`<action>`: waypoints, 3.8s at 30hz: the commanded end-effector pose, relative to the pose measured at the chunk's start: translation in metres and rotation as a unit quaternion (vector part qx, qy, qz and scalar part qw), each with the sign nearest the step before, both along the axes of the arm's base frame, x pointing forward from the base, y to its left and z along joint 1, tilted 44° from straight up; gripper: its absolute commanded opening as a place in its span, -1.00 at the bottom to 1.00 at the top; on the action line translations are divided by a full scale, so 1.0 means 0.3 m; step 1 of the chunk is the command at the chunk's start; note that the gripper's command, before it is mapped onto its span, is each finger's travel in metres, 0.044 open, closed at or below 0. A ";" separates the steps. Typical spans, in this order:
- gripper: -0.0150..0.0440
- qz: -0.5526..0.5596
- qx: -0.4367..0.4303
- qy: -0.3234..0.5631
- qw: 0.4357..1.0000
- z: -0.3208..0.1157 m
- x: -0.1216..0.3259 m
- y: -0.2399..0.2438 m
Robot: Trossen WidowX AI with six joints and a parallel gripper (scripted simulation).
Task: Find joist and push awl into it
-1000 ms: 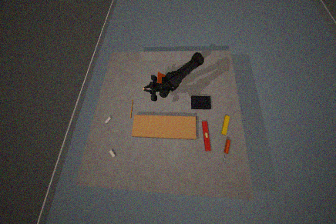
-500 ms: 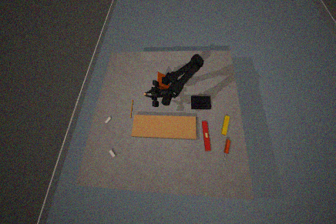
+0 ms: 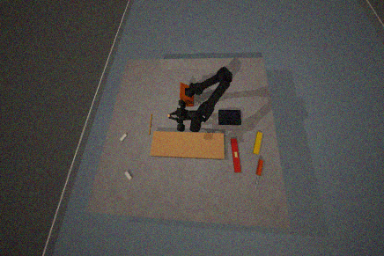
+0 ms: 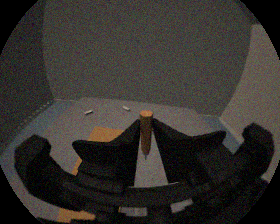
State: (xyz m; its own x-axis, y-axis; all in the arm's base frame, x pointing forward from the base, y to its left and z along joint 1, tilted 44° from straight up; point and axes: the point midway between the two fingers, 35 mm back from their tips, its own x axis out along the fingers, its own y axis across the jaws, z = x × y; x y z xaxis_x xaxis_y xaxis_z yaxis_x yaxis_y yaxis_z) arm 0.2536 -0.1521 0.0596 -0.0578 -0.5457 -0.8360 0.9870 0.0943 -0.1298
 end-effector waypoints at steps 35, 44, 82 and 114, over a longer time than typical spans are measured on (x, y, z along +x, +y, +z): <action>-0.49 -0.059 -0.057 -0.064 0.995 0.096 0.407 0.341; -0.49 -0.059 -0.057 -0.064 0.995 0.096 0.407 0.342; -0.49 -0.059 -0.056 -0.064 0.995 -0.016 0.411 0.452; -0.49 -0.059 -0.056 -0.063 0.995 -0.079 0.411 0.514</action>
State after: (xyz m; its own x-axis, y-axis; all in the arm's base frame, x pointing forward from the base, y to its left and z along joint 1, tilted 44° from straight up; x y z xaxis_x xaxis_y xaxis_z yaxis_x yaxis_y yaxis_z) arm 0.3769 0.0006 0.0371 -0.0253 -0.6354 -0.7718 0.9995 -0.0300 -0.0081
